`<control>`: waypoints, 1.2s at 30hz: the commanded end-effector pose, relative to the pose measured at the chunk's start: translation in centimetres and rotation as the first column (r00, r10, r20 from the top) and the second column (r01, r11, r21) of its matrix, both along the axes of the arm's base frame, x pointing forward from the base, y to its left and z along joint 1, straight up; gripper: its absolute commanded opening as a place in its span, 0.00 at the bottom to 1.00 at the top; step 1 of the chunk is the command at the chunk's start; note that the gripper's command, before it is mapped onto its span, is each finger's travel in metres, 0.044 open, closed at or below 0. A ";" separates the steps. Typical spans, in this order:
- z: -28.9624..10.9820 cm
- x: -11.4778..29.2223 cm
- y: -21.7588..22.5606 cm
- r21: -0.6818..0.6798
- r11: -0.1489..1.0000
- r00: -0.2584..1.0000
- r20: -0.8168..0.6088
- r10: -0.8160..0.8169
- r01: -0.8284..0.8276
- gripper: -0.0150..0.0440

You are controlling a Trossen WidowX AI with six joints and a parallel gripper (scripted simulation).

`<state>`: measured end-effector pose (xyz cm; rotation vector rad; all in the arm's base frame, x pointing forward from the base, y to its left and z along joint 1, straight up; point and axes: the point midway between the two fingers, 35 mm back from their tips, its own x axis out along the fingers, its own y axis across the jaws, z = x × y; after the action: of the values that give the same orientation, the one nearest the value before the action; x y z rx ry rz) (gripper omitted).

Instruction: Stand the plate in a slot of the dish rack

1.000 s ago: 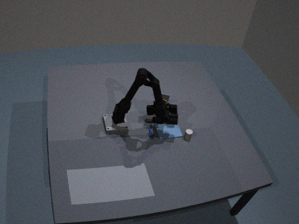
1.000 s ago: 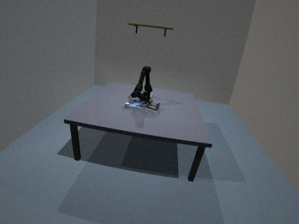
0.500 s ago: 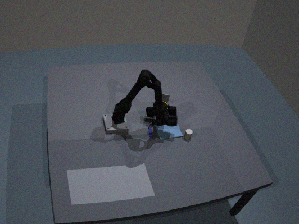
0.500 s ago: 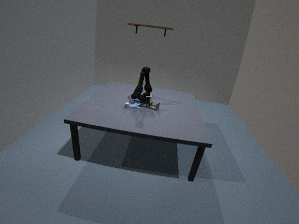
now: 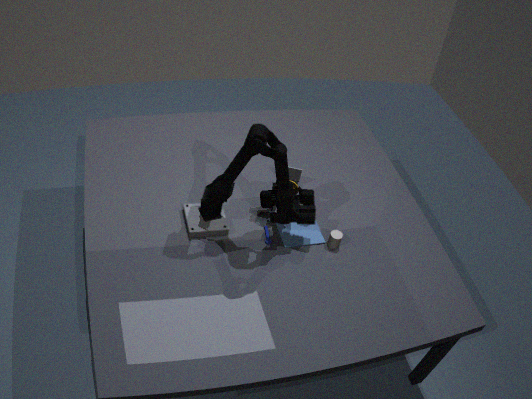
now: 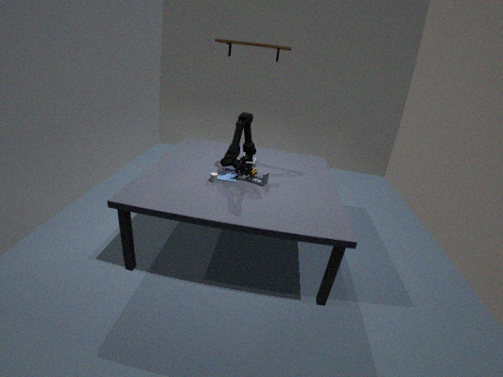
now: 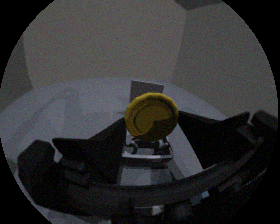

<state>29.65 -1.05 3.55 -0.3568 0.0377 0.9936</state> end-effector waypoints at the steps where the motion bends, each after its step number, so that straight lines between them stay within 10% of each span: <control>1: 0.0 0.0 0.0 0.000 1.000 1.000 0.000 0.000 0.000 0.83; 10: 0.4 0.1 0.0 0.002 1.000 1.000 -0.010 0.001 -0.001 0.93; 25: 11.9 0.2 -0.2 0.023 1.000 1.000 0.005 0.007 -0.007 0.93; 36: 12.4 0.3 -1.7 -0.069 0.993 0.944 -0.310 -0.111 0.094 0.93</control>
<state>30.01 -2.28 15.43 -0.2519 0.2898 0.9647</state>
